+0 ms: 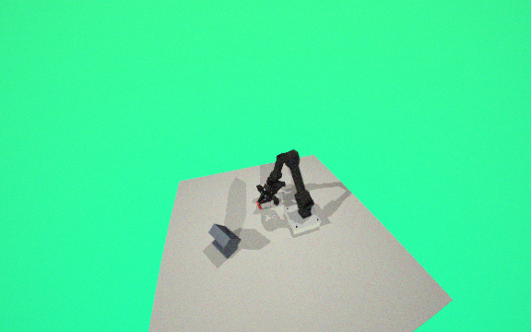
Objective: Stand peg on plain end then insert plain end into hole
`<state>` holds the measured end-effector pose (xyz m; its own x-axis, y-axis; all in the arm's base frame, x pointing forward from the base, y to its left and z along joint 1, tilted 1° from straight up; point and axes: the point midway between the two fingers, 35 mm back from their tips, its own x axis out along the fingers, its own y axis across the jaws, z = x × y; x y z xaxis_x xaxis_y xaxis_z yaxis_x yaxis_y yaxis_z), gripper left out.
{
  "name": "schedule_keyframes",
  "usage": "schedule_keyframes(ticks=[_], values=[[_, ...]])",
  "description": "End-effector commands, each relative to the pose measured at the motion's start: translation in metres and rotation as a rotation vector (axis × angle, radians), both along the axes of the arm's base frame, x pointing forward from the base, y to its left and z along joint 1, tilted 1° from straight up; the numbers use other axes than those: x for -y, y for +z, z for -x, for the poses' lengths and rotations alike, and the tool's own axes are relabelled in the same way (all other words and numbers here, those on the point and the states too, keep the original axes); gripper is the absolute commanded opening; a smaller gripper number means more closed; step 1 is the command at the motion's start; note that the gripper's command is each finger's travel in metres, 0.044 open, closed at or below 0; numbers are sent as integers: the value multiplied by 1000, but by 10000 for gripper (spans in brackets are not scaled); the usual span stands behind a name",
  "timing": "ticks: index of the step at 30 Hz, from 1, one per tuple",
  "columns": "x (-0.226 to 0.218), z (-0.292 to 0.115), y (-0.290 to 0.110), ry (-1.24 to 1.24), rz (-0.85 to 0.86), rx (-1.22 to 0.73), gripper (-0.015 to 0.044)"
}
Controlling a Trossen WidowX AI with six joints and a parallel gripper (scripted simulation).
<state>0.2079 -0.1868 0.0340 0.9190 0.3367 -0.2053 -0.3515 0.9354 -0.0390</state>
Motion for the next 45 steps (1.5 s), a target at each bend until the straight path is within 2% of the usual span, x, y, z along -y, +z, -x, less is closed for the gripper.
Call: schedule_keyframes(ticks=[1,45], values=[[0,0,-2,0,0,0,49],[5,7,-8,-7,7,9,49]])
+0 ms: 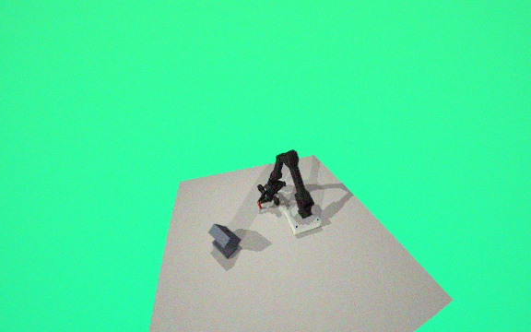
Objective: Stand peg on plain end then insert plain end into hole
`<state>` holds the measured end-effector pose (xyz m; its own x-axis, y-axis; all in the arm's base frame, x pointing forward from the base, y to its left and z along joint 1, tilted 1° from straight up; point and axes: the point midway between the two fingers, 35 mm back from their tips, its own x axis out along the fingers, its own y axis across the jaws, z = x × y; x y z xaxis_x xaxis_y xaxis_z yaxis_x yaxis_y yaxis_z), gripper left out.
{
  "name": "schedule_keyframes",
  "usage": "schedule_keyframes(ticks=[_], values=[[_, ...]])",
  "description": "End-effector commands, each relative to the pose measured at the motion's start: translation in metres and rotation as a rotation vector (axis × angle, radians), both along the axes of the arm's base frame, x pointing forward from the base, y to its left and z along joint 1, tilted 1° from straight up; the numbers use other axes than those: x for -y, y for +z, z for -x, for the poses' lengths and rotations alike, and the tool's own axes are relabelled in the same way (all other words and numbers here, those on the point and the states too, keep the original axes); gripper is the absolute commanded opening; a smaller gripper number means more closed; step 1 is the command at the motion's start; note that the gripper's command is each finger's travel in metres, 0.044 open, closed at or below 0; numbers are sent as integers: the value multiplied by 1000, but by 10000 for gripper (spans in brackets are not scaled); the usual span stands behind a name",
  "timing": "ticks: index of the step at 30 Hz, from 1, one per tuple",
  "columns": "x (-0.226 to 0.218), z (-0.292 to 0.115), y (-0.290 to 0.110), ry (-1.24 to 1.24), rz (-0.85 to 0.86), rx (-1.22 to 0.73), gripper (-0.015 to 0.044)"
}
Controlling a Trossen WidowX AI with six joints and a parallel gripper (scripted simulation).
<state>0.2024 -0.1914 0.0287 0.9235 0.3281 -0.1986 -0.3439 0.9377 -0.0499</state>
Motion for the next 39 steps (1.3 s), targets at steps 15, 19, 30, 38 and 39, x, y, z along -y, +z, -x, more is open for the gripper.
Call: schedule_keyframes(ticks=[15,19,30,38,39], values=[[3,5,-3,-4,4,7,49],[4,6,-3,-5,4,9,49],[6,9,-3,-9,6,15,49],[7,11,-3,-12,7,19,49],[7,11,-3,-12,7,19,49]])
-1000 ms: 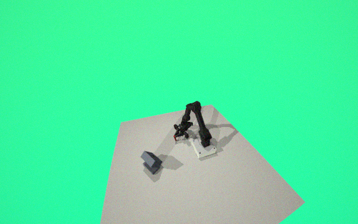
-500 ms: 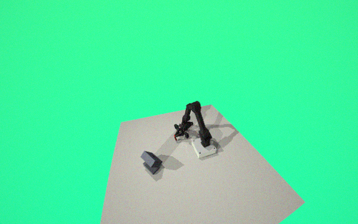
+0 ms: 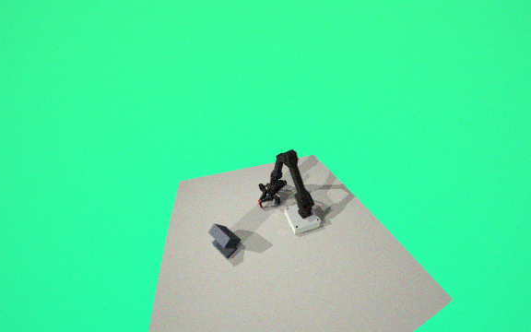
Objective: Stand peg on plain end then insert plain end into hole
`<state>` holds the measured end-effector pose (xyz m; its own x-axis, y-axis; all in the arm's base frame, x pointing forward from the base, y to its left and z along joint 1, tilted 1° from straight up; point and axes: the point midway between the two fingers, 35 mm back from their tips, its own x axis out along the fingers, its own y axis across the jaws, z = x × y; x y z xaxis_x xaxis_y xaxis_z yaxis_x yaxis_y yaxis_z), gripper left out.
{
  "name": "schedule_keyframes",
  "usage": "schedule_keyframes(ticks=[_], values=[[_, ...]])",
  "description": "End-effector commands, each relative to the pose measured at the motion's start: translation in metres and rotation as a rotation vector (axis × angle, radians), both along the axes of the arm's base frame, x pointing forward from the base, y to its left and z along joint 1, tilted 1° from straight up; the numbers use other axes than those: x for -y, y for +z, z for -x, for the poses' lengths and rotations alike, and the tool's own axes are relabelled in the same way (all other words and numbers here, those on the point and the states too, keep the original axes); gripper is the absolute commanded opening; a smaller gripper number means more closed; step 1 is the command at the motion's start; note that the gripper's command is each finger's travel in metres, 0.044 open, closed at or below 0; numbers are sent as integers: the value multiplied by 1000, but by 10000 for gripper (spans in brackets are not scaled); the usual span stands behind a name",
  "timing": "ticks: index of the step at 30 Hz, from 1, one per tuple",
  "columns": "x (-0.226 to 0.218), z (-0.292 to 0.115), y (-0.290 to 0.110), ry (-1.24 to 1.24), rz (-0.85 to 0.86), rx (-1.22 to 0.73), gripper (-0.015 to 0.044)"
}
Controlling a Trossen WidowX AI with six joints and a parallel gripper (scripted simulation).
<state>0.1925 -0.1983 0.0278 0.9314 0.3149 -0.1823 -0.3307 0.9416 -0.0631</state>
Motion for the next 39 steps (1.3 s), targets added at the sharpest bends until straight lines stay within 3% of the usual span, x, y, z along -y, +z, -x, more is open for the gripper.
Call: schedule_keyframes(ticks=[1,39], values=[[1,1,-2,0,0,0,49],[8,10,-3,-18,-4,16,49]])
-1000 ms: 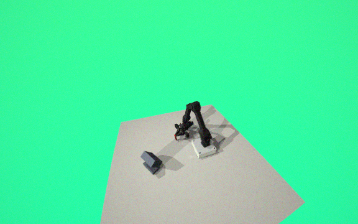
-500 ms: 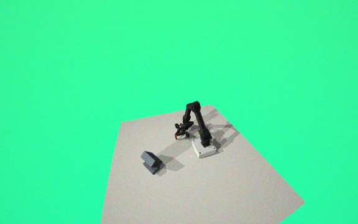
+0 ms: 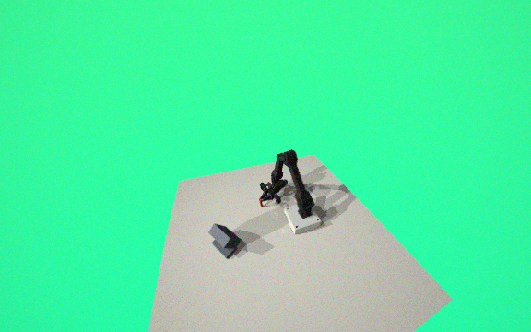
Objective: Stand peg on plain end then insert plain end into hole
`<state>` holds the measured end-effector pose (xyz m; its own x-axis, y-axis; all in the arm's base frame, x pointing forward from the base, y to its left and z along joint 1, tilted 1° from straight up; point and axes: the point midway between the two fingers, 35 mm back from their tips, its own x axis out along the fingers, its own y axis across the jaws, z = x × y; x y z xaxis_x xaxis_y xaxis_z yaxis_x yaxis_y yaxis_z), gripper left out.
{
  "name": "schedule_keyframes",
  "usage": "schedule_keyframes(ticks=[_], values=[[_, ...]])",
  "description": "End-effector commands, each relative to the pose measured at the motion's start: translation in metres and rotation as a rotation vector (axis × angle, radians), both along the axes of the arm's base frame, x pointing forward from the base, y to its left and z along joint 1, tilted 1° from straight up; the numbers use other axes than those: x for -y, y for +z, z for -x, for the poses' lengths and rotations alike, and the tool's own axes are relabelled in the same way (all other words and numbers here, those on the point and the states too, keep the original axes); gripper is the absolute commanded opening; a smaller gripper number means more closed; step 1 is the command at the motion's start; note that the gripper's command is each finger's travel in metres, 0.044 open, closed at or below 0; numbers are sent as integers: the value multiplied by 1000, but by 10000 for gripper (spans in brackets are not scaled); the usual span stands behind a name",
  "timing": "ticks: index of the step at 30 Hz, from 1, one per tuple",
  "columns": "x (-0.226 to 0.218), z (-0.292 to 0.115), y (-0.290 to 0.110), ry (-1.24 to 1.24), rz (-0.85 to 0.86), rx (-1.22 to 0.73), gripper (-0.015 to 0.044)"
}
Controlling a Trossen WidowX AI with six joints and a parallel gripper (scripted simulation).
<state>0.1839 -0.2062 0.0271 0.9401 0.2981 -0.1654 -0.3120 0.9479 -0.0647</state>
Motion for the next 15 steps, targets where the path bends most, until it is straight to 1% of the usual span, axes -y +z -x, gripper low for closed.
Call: schedule_keyframes(ticks=[1,15], values=[[1,1,-2,0,0,0,49],[3,4,-3,-7,-4,4,49]])
